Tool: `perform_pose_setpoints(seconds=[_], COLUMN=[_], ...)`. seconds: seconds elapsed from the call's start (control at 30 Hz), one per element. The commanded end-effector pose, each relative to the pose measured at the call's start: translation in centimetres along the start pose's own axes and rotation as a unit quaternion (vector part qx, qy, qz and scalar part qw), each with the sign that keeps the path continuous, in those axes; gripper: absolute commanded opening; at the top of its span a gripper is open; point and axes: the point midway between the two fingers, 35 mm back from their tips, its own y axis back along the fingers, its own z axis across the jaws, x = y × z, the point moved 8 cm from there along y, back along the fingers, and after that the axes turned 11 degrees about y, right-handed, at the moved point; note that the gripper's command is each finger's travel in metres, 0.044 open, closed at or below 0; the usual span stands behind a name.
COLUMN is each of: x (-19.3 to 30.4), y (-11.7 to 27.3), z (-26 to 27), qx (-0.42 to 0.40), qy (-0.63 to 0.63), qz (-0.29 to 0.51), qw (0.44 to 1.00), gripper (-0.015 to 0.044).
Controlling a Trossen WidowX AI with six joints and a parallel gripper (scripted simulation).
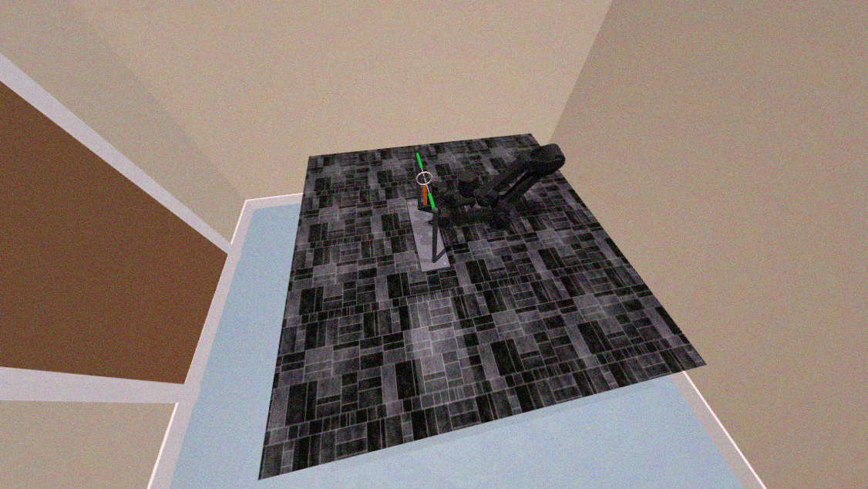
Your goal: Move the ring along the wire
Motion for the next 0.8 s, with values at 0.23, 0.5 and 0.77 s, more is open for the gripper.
perform_pose_setpoints(seconds=[0.23, 0.5, 0.77], x=[-0.2, -0.2, -0.4], y=[0.1, 0.1, 0.1], z=[0.6, 1.2, 2.0], qx=[-0.004, -0.008, -0.008], qy=[0.012, 0.018, 0.018], qz=[-0.004, -0.005, -0.005], qw=[1.000, 1.000, 1.000], gripper=[-0.0150, -0.0150, -0.0150])
